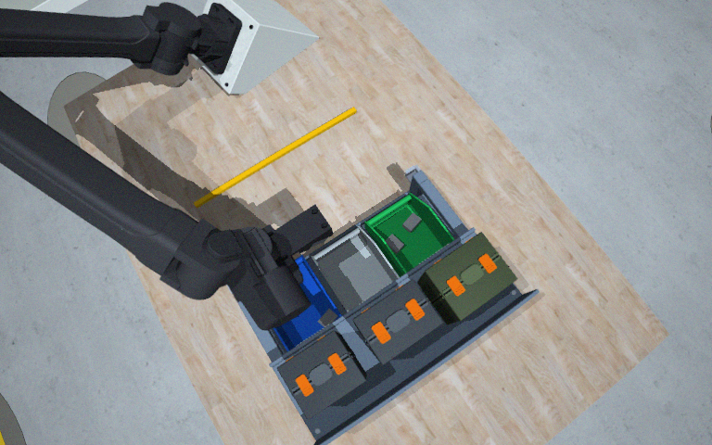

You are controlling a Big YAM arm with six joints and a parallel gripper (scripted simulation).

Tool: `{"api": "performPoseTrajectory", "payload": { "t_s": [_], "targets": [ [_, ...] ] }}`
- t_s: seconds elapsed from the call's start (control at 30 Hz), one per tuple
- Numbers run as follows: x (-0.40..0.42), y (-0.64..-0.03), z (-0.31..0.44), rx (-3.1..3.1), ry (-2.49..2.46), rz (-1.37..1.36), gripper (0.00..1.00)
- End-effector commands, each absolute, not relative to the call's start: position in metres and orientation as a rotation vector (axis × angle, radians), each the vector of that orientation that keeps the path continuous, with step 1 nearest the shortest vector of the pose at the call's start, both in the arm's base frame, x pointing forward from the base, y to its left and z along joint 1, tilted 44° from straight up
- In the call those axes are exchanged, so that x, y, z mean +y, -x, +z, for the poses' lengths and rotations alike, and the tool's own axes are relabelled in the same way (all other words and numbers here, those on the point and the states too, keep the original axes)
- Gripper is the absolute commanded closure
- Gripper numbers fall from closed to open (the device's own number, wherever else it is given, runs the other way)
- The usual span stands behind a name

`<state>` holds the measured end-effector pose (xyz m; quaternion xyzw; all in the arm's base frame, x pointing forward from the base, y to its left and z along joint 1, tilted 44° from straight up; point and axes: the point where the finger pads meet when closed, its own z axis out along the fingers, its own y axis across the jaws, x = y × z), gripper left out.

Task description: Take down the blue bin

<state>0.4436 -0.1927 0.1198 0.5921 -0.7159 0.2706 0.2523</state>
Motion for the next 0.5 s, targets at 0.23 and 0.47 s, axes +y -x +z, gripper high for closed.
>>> {"api": "performPoseTrajectory", "payload": {
  "t_s": [0.23, 0.47],
  "targets": [
    [-0.1737, -0.4665, 0.1577, -1.975, -1.626, 0.835, 1.0],
    [-0.1728, -0.4665, 0.1587, -1.975, -1.626, 0.835, 1.0]
  ]
}}
